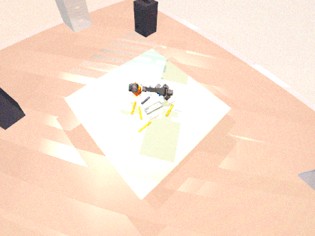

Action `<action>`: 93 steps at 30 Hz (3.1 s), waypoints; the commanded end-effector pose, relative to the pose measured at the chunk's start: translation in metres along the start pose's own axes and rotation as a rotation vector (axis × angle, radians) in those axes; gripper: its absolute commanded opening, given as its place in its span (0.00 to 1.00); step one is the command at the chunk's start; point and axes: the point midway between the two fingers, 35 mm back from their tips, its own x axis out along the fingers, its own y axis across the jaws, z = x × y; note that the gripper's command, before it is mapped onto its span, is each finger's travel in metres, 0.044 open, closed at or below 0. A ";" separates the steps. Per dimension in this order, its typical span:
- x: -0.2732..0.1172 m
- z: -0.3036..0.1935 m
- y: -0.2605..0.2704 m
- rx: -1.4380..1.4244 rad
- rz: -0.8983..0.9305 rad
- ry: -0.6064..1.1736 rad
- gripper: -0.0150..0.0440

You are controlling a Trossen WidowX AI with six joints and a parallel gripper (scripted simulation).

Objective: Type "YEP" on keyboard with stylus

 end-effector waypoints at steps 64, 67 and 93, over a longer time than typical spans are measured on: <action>-0.109 -0.072 -0.034 2.590 0.586 -0.101 0.25; -0.112 -0.074 -0.034 2.644 0.609 -0.090 0.25; -0.084 -0.092 -0.044 2.645 0.607 -0.089 0.25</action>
